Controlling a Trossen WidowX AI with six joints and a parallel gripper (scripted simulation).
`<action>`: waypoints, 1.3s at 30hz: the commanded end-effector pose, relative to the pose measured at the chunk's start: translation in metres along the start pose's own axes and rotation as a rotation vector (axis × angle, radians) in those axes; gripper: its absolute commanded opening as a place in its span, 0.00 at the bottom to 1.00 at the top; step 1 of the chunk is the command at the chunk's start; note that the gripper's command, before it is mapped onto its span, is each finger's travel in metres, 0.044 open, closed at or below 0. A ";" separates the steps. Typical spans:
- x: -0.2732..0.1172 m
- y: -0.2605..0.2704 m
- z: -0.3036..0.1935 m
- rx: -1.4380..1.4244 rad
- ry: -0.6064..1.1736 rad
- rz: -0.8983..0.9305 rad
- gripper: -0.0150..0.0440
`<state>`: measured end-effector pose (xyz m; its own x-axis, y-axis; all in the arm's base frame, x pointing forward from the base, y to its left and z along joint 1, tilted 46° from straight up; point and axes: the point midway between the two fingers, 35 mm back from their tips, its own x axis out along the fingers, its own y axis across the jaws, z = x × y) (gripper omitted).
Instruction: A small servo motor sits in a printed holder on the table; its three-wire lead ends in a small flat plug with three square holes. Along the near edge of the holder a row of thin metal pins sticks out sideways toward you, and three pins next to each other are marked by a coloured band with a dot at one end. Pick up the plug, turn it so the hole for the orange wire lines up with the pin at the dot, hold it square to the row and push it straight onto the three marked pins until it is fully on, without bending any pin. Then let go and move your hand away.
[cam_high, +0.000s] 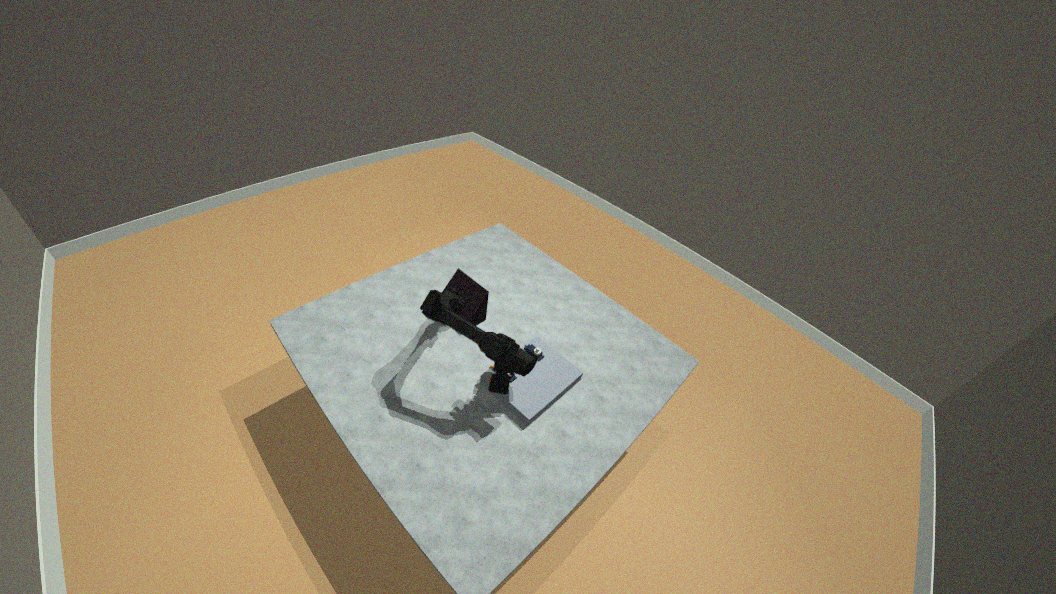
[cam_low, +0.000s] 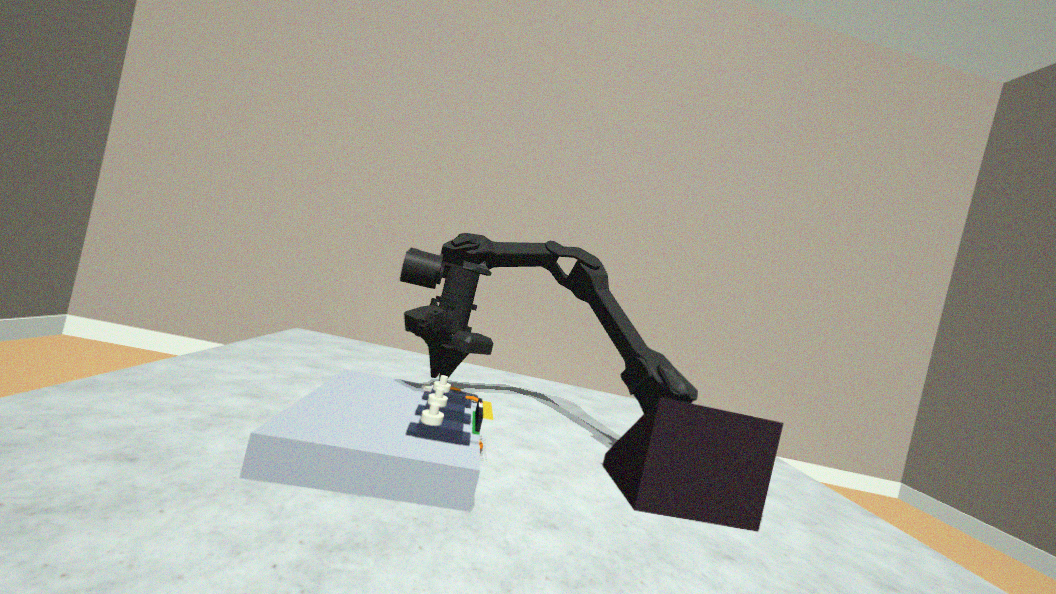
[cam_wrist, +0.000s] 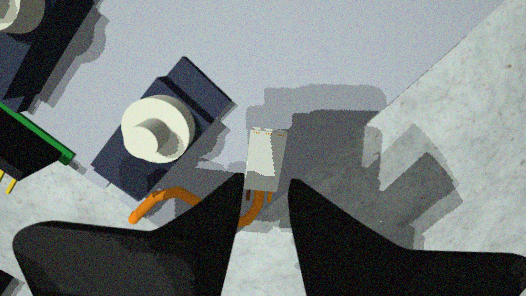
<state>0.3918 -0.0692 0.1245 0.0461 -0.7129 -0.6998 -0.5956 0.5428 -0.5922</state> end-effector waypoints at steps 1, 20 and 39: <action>0.007 0.001 -0.001 -0.008 0.007 0.000 0.45; 0.007 0.001 -0.001 -0.008 0.007 0.001 0.25; -0.046 0.023 0.001 0.056 0.001 0.008 0.25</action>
<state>0.3852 -0.0323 0.1494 0.0471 -0.7132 -0.6994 -0.5718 0.5549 -0.6043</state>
